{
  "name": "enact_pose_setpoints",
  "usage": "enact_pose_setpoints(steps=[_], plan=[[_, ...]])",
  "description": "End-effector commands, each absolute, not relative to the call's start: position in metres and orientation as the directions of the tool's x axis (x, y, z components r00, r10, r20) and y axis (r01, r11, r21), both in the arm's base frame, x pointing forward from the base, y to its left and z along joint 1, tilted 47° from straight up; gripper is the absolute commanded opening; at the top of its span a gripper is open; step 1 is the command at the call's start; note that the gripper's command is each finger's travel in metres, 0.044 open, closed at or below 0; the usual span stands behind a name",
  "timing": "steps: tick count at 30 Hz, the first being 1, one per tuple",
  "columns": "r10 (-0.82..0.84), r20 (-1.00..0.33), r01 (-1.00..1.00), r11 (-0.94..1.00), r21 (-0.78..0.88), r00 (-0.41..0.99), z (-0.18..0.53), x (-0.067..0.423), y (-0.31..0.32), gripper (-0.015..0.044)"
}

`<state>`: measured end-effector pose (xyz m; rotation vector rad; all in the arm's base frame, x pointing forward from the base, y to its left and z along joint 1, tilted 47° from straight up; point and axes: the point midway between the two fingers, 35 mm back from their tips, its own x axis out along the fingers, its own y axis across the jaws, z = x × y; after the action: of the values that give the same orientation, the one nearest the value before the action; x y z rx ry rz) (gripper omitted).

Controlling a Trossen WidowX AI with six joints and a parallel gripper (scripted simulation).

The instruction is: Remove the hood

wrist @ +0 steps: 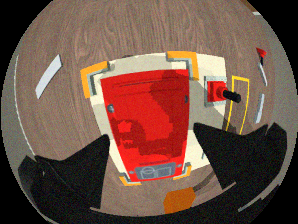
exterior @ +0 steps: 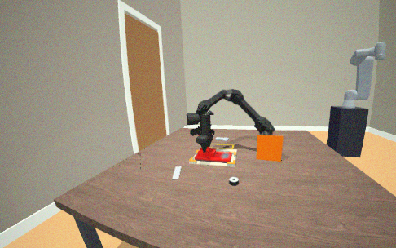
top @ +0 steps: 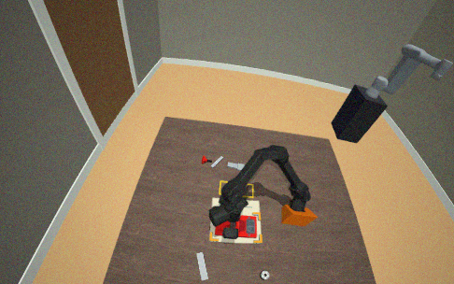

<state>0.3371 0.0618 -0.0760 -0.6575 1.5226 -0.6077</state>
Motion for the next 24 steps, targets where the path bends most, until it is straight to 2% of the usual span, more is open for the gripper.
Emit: enact_pose_setpoints(steps=[1,24], plan=[[-0.724,-0.689,-0.051,0.69,-0.722,-0.029,-0.0777,0.3364,0.0584,0.044],[-0.724,-0.689,-0.051,0.69,-0.722,-0.029,-0.0847,0.3362,0.051,0.044]])
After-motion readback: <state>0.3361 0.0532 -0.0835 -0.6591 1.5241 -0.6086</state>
